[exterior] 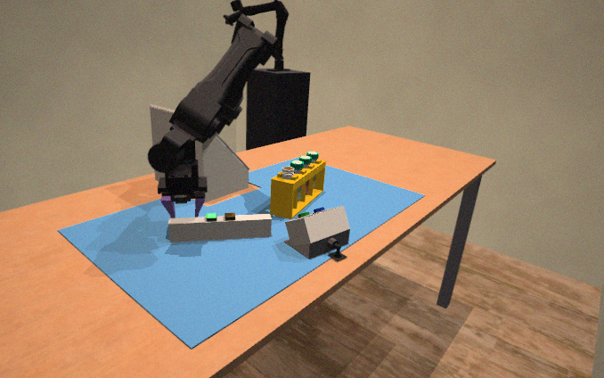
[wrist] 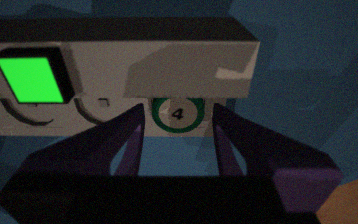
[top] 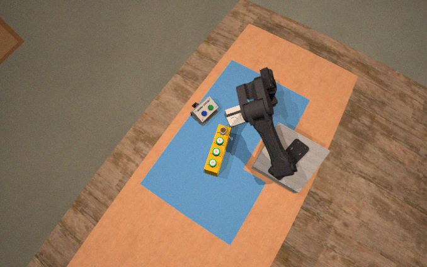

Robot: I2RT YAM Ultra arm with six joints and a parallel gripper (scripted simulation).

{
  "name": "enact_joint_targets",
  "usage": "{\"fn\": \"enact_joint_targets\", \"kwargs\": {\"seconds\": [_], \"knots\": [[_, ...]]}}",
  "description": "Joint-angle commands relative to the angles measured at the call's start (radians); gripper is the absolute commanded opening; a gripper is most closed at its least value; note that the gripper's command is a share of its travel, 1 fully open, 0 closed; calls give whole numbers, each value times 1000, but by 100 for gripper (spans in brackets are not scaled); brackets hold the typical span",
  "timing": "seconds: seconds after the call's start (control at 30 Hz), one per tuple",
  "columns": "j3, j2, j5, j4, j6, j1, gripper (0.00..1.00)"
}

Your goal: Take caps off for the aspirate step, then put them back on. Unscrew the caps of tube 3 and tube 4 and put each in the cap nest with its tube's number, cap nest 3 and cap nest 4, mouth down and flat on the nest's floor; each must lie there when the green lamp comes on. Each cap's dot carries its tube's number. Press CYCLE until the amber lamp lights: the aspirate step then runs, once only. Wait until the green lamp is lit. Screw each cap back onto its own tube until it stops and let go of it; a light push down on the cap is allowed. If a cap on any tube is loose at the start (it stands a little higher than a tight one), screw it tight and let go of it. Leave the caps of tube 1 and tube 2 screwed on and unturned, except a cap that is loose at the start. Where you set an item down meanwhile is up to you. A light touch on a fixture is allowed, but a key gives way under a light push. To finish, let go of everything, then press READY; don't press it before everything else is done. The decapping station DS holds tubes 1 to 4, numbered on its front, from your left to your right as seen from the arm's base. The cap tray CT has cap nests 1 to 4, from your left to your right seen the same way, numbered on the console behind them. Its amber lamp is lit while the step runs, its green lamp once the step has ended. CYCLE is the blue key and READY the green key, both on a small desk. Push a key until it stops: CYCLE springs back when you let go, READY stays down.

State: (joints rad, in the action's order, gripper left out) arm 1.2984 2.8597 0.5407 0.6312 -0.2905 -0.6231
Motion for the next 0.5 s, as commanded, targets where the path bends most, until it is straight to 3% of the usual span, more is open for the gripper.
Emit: {"fn": "enact_joint_targets", "kwargs": {"seconds": [0.0, 0.47], "knots": [[1, -5, 3, -10, 7, -3, 47], [-5, -3, 6, -20, 11, 1, 47]]}}
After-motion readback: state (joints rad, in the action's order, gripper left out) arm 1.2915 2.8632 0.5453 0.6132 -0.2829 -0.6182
